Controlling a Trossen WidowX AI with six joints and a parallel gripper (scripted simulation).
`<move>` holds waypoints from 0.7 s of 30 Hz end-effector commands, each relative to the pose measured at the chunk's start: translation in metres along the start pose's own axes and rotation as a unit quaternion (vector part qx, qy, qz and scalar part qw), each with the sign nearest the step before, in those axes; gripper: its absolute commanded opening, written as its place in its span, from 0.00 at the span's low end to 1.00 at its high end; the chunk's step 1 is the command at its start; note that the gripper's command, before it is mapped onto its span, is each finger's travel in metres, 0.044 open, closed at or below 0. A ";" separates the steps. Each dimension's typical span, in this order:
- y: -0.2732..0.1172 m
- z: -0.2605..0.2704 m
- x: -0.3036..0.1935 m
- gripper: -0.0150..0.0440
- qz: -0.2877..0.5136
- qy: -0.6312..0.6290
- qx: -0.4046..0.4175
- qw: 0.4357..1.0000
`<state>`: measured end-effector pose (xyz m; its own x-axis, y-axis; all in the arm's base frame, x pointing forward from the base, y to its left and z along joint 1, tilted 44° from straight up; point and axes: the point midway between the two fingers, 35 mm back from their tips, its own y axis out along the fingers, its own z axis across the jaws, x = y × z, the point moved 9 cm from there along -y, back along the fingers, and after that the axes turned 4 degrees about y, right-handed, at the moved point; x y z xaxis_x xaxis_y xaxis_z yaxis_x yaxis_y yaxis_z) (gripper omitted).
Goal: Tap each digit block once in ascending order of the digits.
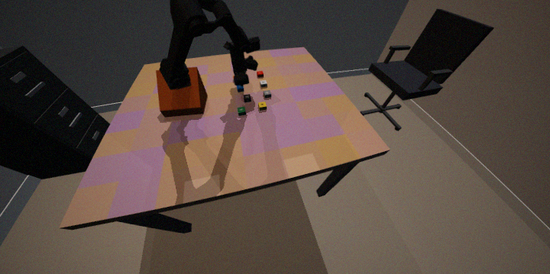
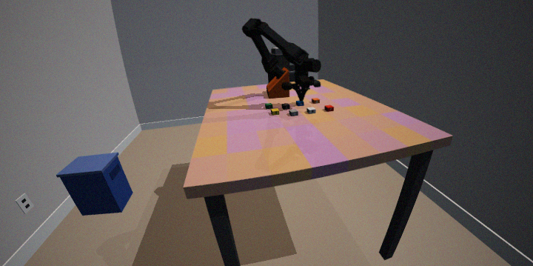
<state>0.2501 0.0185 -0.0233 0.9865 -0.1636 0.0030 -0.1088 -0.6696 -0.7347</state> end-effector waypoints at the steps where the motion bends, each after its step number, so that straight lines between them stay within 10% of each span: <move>1: 0.008 -0.001 -0.003 0.29 0.003 -0.005 -0.004 1.000; 16: -0.025 0.000 -0.002 0.29 0.003 -0.005 -0.003 1.000; 21: -0.100 0.001 -0.002 0.29 0.003 -0.006 -0.001 1.000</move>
<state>0.2527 0.0540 0.0132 0.9865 -0.1606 -0.0307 -0.1328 -0.6772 -0.7238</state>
